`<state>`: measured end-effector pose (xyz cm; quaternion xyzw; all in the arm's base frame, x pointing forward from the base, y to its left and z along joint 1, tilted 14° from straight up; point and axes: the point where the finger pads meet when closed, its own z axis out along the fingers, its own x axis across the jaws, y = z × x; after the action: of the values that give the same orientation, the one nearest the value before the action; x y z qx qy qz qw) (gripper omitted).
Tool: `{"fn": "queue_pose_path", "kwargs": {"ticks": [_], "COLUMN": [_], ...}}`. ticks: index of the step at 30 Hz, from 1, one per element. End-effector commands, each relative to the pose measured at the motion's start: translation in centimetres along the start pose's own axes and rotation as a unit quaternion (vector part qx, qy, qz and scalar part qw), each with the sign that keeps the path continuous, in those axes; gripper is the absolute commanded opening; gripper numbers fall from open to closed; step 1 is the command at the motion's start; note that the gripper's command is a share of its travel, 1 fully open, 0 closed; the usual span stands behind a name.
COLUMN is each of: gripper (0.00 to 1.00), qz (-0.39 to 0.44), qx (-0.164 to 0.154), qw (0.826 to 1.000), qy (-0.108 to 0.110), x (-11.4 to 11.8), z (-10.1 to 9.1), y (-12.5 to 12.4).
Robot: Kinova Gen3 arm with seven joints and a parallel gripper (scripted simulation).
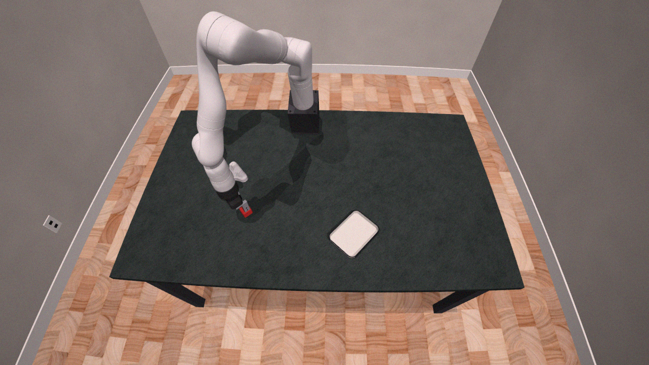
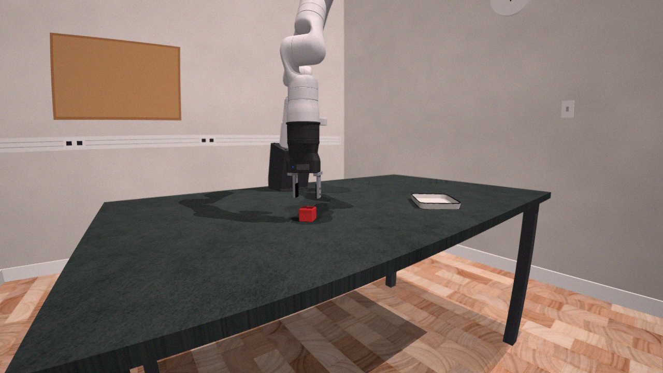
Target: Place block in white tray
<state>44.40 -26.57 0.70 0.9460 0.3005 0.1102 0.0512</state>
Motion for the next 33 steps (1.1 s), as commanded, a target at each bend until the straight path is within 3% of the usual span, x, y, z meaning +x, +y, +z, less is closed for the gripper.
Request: {"fn": "queue_pose_path", "kwargs": {"ticks": [1, 17, 33], "gripper": [1.00, 1.00, 1.00], "qz": [0.000, 0.000, 0.000], "qx": [-0.001, -0.001, -0.001], "qw": [1.000, 1.000, 1.000], "qy": [0.000, 0.000, 0.000], "x": [0.0, 0.1, 0.1], "z": [0.2, 2.0, 2.1], "y": [0.1, 0.0, 0.0]}}
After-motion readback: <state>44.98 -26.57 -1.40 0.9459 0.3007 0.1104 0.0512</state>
